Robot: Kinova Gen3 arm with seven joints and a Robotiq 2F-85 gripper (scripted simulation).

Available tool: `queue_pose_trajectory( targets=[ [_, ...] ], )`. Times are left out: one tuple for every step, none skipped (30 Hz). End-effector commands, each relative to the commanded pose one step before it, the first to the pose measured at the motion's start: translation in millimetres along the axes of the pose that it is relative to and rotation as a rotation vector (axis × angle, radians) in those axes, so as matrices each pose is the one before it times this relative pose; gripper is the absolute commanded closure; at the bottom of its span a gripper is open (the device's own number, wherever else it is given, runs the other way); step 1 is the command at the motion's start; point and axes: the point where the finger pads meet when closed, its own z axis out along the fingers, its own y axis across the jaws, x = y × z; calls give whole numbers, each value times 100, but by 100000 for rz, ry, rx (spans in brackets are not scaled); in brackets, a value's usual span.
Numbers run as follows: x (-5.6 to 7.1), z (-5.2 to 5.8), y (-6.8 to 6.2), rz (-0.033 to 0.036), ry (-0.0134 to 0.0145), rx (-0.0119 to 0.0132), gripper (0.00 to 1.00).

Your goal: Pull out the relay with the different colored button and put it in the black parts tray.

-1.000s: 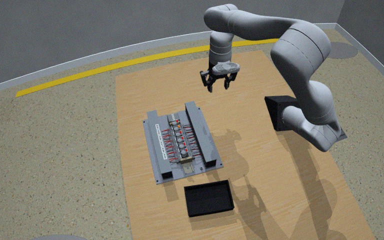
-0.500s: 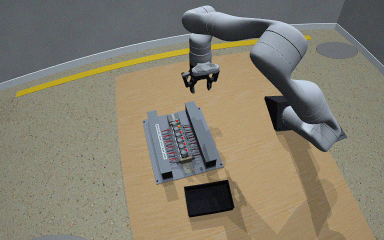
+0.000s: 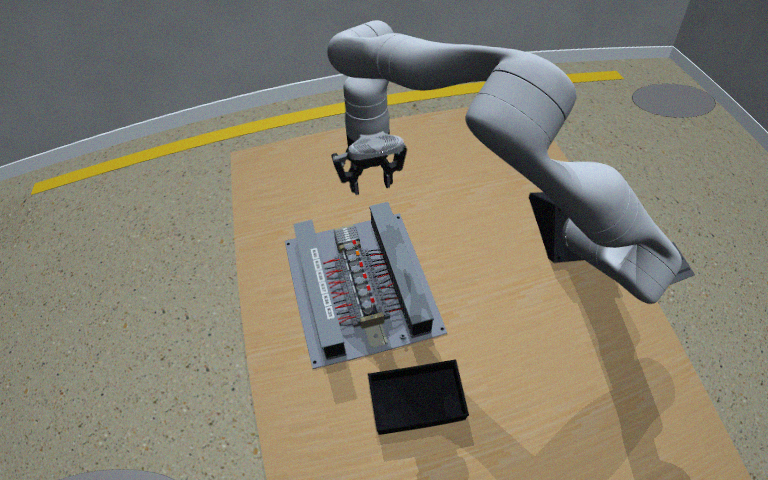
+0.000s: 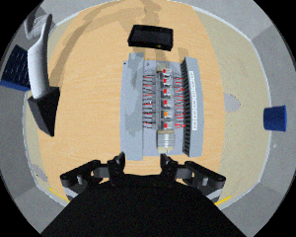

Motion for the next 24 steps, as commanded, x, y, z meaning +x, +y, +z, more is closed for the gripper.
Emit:
queue_pose_trajectory(
  targets=[
    [-310, 597, 669, -236, 490, 343, 39],
    [-58, 138, 331, -61, 130, -72, 39],
    [-54, 136, 321, -59, 130, -70, 39],
    [-50, 134, 310, -58, 128, -69, 39],
    [-47, 131, 300, -56, 127, -67, 39],
    [-43, 129, 289, -54, 125, -65, 39],
    [-40, 126, 278, -53, 123, -63, 39],
    [-37, 122, 267, -51, 121, -60, 39],
    [-34, 119, 256, -49, 118, -58, 39],
    [-31, 115, 245, -47, 115, -56, 39],
    [-28, 112, 234, -45, 112, -54, 39],
    [-26, 108, 223, -43, 108, -51, 39],
    [-23, 103, 212, -41, 105, -49, 39],
    [-21, 99, 202, -39, 101, -47, 39],
    [0, 0, 0, 0, 0, 0, 39],
    [0, 0, 0, 0, 0, 0, 39],
    [-19, 95, 191, -37, 97, -44, 39],
    [-18, 90, 180, -35, 93, -42, 39],
    [-16, 86, 169, -33, 88, -40, 39],
    [-14, 81, 159, -31, 84, -37, 39],
    [-13, 76, 149, -29, 79, -35, 39],
    [-12, 72, 138, -27, 74, -33, 39],
    [-10, 67, 128, -25, 70, -30, 39],
    [-9, 62, 119, -23, 65, -28, 39]
  ],
)
